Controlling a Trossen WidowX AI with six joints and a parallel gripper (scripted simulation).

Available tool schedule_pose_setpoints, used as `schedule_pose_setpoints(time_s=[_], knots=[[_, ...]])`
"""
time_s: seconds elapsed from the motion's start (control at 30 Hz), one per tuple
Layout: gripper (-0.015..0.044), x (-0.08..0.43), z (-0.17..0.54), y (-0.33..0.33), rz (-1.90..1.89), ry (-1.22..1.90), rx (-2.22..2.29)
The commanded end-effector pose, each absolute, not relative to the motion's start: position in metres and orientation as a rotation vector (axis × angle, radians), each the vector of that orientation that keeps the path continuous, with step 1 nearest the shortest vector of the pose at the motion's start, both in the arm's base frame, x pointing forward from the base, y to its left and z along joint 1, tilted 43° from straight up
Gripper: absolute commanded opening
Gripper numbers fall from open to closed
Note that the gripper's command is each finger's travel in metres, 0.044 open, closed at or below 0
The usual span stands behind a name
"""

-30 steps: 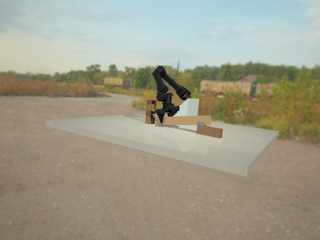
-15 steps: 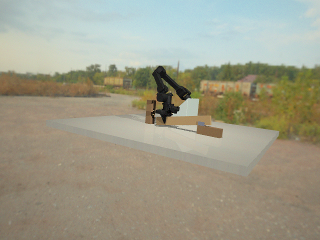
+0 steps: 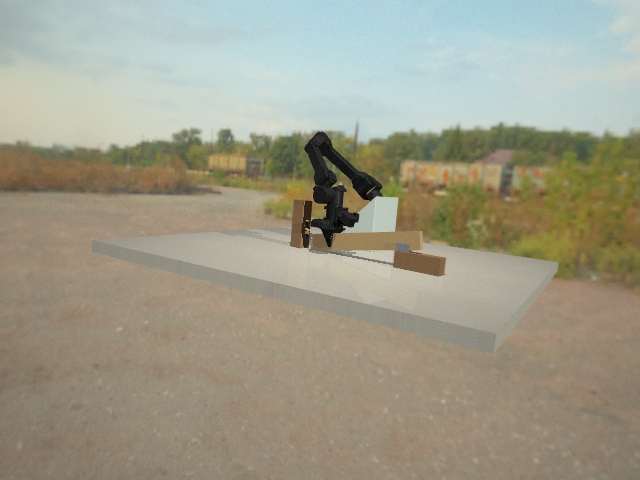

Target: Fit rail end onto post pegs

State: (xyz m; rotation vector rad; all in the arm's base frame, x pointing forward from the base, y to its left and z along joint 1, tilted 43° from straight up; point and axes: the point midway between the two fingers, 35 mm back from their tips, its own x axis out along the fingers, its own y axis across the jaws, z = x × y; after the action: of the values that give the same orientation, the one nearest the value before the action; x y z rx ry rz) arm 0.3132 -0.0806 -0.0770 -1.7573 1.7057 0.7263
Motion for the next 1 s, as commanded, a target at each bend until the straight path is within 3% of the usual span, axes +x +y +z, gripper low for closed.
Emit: schedule_pose_setpoints(time_s=[0.0,0.97], knots=[[0.0,0.313,-0.077,-0.081,0.725,1.707,-1.761],[0.0,0.314,-0.067,-0.071,0.725,1.707,-1.761]])
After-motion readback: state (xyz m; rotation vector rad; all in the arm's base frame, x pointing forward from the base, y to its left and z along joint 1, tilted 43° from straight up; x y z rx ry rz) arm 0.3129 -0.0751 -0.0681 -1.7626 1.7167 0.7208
